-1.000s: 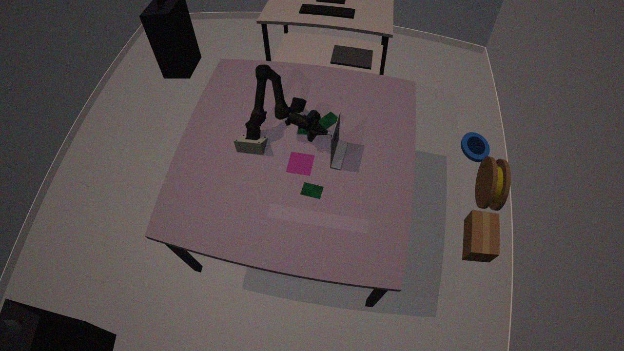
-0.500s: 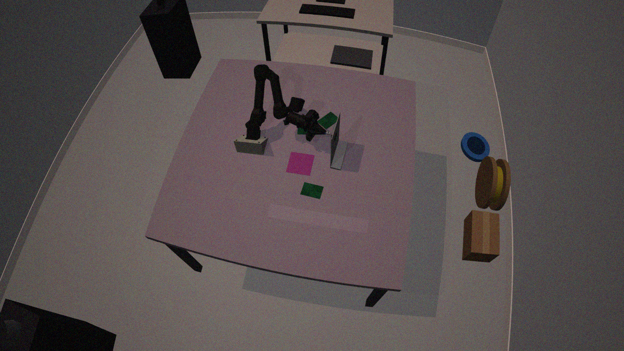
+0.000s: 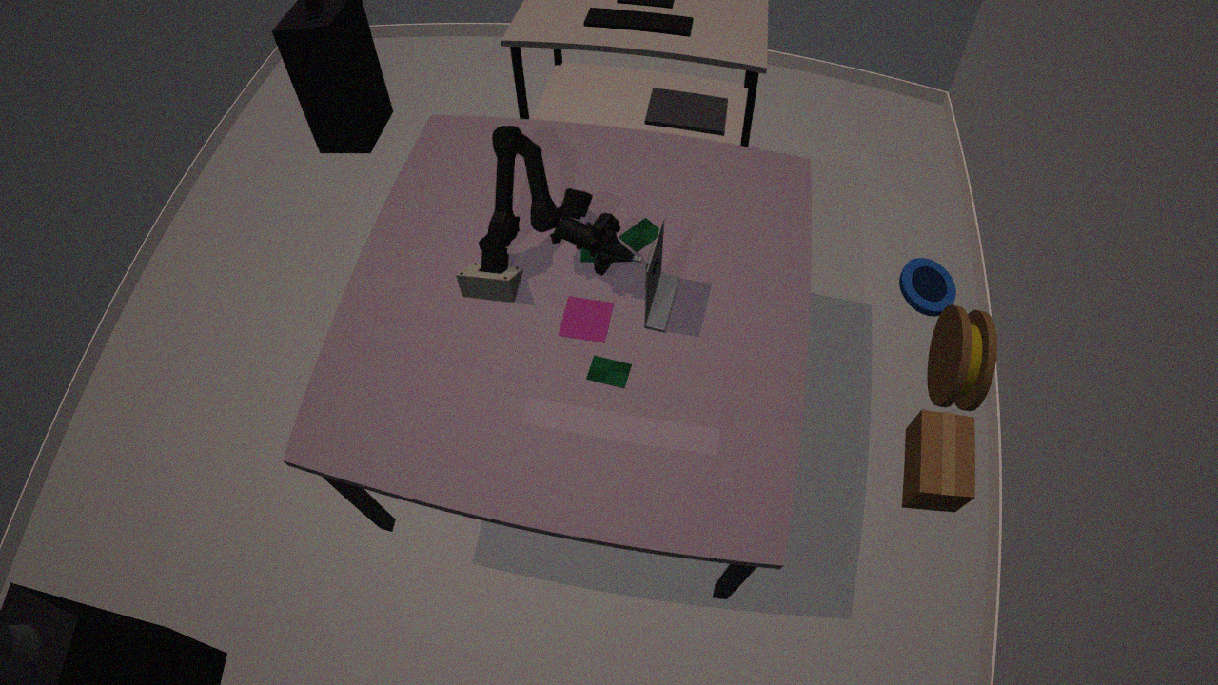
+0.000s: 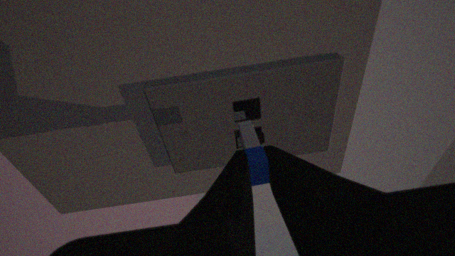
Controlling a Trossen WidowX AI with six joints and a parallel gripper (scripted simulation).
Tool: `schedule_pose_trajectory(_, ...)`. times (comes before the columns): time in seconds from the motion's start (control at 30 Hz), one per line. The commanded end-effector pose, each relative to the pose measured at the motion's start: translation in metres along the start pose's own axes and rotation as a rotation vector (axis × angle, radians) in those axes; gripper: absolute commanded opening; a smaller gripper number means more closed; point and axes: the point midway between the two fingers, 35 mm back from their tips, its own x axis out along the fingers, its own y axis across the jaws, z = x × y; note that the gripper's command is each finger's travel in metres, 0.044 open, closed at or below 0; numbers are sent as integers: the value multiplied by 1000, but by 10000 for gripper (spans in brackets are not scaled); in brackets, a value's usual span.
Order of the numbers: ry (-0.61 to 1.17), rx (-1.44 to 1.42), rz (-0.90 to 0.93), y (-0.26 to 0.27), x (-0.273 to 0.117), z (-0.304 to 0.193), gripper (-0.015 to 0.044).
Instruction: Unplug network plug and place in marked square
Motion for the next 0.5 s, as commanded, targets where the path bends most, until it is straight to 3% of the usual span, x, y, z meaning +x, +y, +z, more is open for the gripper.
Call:
schedule_pose_trajectory(0.0, 1, 2, 4, 1, -3, -1, 0)
schedule_pose_trajectory(0.47, 1, 2, 4, 1, -10, -2, 0)
